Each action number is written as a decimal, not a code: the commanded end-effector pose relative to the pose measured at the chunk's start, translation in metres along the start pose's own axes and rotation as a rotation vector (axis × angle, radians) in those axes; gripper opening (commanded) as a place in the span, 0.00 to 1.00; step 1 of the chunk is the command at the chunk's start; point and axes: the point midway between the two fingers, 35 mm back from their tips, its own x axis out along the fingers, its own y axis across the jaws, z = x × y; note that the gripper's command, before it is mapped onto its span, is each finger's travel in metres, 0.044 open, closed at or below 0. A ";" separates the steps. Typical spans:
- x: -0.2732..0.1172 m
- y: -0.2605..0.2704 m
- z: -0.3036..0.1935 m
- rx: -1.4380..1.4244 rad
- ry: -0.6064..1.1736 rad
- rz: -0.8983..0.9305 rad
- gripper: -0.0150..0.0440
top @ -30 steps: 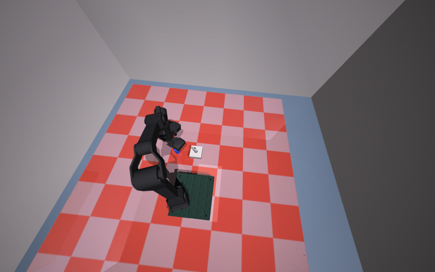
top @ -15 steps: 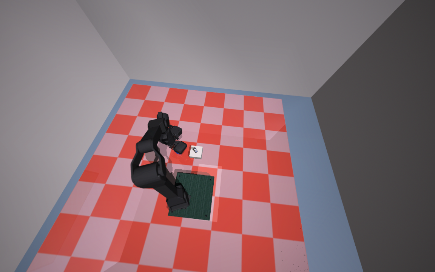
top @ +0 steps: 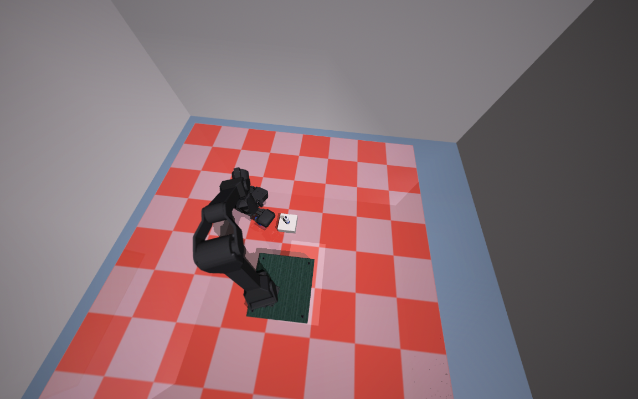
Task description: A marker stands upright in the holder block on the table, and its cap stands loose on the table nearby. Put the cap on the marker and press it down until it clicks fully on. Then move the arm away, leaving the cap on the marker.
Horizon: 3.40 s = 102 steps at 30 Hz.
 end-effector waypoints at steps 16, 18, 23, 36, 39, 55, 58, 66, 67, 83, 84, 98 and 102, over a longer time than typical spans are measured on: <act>0.034 -0.003 -0.002 -0.005 0.007 -0.012 0.67; 0.037 -0.003 -0.002 -0.005 0.007 -0.012 0.67; 0.045 -0.003 -0.003 -0.005 0.007 -0.011 0.67; 0.050 -0.004 -0.003 -0.004 0.007 -0.011 0.46; 0.050 -0.004 -0.003 -0.004 0.007 -0.011 0.42; 0.012 -0.002 -0.002 -0.004 0.007 -0.011 0.25; 0.002 -0.002 -0.002 -0.004 0.007 -0.011 0.25; -0.013 -0.006 0.001 -0.004 0.006 -0.011 0.25; -0.014 -0.009 0.003 -0.004 0.006 -0.011 0.25; -0.041 -0.055 0.033 -0.004 0.002 -0.015 0.25; -0.043 -0.058 0.034 -0.004 0.002 -0.015 0.25; -0.065 -0.102 0.051 -0.004 0.001 -0.019 0.25; -0.071 -0.114 0.054 -0.003 0.001 -0.021 0.25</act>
